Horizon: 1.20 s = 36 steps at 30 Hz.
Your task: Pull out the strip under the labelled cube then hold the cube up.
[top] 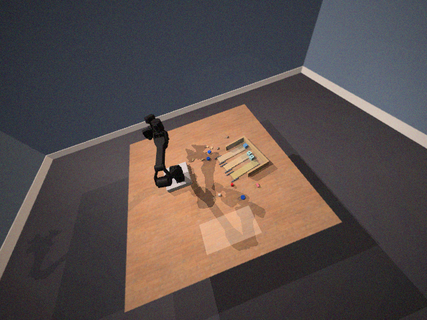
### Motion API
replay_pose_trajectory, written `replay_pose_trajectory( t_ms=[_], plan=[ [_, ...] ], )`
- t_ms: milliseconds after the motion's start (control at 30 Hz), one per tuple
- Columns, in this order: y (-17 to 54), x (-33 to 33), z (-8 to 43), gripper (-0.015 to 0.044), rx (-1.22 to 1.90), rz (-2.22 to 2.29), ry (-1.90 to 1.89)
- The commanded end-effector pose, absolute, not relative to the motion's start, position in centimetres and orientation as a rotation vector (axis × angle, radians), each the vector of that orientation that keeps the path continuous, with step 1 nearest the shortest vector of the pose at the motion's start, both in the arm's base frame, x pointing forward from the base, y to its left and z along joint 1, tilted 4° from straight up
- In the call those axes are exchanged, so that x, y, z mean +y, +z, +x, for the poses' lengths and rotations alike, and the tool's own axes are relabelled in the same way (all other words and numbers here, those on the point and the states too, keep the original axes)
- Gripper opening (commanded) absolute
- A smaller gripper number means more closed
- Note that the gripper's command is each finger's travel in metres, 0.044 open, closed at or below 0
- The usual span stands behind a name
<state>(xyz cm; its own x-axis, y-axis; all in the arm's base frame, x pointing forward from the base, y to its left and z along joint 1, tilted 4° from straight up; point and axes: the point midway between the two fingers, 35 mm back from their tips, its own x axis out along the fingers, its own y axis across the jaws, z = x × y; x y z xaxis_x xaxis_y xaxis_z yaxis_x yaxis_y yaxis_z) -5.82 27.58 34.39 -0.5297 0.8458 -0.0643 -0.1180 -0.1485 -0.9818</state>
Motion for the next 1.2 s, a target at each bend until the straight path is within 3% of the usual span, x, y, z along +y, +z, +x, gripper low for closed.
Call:
replay_pose_trajectory(
  t_ms=[0,300,633,933,1167],
  plan=[
    [32.1,29.2,0.2,0.04,-1.028,-0.915,1.696],
    [28.0,27.1,14.5,0.04,-0.277,-0.819,1.317],
    [23.2,16.3,26.8,0.04,0.293,-0.482,0.689],
    [19.3,2.4,31.0,0.04,0.55,-0.091,0.041],
    [19.0,1.3,31.0,0.04,0.561,-0.06,-0.01]
  ],
)
